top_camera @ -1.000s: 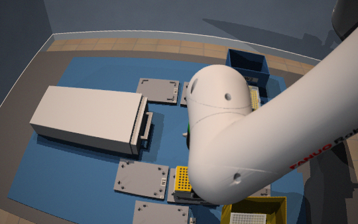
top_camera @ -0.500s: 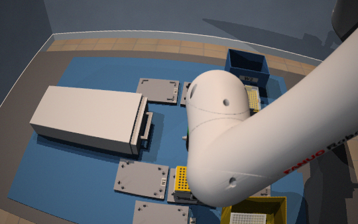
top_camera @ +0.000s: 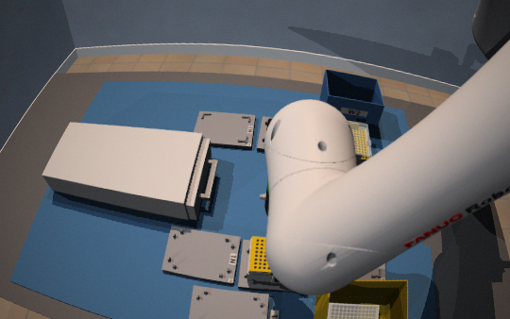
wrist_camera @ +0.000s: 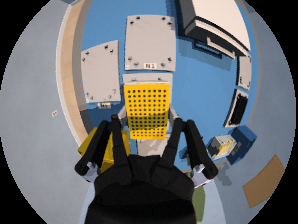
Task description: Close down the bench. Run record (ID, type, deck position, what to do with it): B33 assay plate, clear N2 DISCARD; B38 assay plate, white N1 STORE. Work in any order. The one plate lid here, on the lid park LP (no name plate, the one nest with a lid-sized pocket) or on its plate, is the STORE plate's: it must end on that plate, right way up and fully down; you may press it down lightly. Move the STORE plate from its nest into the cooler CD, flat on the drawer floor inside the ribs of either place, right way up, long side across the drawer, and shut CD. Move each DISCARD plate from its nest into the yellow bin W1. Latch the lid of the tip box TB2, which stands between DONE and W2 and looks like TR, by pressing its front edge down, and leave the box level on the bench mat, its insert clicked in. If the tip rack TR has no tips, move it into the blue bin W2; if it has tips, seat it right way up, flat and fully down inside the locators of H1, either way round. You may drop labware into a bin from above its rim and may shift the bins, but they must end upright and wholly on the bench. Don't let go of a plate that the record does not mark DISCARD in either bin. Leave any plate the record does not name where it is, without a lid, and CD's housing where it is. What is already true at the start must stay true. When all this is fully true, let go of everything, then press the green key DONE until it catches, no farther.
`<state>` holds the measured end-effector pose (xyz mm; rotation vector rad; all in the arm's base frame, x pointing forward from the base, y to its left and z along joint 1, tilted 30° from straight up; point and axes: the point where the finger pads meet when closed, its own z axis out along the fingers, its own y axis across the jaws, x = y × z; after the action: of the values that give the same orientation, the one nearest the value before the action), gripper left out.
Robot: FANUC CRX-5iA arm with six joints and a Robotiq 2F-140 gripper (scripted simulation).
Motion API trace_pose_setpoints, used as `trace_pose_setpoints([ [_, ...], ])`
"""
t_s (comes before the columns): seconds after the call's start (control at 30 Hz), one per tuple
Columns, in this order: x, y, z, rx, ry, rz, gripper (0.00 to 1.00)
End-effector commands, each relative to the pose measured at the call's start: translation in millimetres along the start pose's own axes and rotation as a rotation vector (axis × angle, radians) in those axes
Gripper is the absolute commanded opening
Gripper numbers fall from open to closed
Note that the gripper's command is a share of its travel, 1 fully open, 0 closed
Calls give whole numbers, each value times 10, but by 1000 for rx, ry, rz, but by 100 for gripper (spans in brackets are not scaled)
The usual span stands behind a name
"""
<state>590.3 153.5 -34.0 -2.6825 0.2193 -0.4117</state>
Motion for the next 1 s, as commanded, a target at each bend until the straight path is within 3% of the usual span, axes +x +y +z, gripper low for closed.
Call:
trace_pose_setpoints([
  [0.0,2,1,-1,0,0,0,60],
  [0.37,2,1,-1,0,0,0,55],
  [0.4,2,1,-1,0,0,0,0],
  [0.97,2,1,-1,0,0,0,0],
])
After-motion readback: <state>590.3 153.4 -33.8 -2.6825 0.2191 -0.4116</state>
